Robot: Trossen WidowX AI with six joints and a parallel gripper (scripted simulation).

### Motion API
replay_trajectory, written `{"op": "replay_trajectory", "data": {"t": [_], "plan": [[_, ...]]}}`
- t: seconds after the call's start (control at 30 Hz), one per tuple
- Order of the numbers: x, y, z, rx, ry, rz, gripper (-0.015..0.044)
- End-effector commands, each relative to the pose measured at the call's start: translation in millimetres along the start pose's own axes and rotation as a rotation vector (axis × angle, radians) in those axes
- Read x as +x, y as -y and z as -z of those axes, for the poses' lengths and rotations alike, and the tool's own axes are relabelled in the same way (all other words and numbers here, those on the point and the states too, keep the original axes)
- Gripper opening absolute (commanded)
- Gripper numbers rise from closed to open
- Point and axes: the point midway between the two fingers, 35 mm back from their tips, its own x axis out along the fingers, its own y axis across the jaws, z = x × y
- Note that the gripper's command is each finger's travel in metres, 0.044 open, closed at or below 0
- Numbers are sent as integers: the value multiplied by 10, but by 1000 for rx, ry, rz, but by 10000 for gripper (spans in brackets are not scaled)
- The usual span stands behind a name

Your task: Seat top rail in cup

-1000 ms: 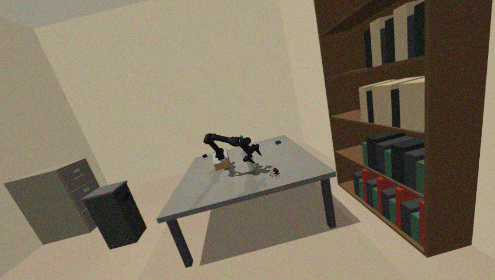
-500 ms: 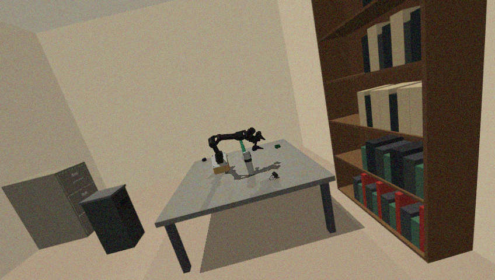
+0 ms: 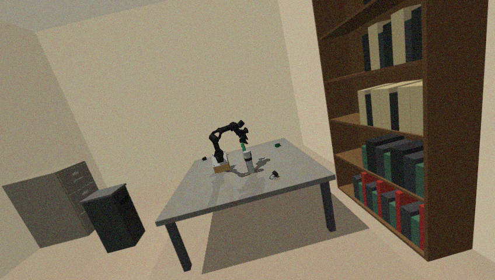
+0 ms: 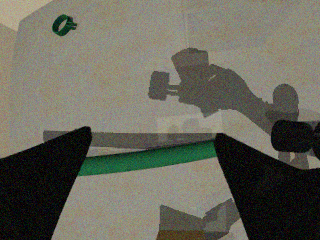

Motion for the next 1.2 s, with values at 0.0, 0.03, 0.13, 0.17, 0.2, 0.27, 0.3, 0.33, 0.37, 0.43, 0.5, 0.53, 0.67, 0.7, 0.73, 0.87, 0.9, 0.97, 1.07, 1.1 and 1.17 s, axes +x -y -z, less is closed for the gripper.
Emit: {"op": "replay_trajectory", "data": {"t": [0.0,0.03,0.13,0.17,0.2,0.27,0.3,0.33,0.37,0.43,0.5,0.53,0.67,0.7,0.73,0.87,0.9,0.97,1.07,1.1,1.17], "plan": [[-191,-97,346,-202,24,110,440],[-242,-110,416,-252,38,136,440],[-284,-119,468,-292,51,156,440],[-284,-119,468,-292,51,156,440],[-284,-119,468,-292,51,156,440],[-283,-109,461,-303,50,157,440],[-281,-87,449,-325,48,158,440],[-279,-55,429,-358,46,161,440],[-275,-12,405,-400,43,164,440],[-266,104,345,-514,35,173,440],[-257,245,281,-646,23,185,440],[-254,318,251,-714,17,192,440],[-245,620,153,-982,-16,223,440],[-244,698,134,-1048,-26,232,440],[-245,776,117,-1115,-37,240,440],[-254,1096,71,-1381,-93,274,440],[-258,1177,65,-1448,-110,282,440],[-269,1324,60,-1568,-145,296,440],[-274,1377,60,-1611,-158,300,440],[-274,1377,60,-1611,-158,300,440],[-274,1377,60,-1611,-158,300,440]]}}
